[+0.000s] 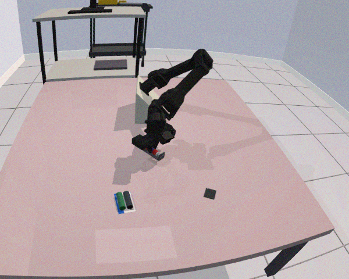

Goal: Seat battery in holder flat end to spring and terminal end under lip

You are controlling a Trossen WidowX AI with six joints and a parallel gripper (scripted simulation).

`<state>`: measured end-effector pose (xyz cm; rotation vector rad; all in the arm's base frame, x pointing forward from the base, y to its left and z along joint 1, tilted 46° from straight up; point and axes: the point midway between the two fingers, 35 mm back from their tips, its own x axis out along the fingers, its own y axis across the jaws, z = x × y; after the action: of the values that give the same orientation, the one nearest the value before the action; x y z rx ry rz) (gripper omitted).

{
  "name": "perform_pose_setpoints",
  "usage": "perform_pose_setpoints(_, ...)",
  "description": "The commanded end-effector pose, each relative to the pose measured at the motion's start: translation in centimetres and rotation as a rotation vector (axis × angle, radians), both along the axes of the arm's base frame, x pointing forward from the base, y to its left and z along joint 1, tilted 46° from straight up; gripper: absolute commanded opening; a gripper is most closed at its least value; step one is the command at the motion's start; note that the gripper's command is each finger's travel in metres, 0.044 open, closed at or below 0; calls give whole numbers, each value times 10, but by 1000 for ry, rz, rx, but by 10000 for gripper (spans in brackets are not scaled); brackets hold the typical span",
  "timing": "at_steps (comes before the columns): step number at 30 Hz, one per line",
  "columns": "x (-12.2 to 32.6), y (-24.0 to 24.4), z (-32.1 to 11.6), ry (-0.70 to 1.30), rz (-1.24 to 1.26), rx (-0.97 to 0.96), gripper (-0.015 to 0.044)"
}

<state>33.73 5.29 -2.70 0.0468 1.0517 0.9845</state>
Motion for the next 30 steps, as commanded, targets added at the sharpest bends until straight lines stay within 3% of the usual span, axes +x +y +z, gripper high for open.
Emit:
perform_pose_setpoints(1,-3,0,-1,-2,0,3,68)
perform_pose_setpoints(11,-3,0,-1,-3,-1,0,68)
perform_pose_setpoints(15,-3,0,-1,-3,-1,0,170)
perform_pose_setpoints(30,-4,-11,9,-2,-2,0,170)
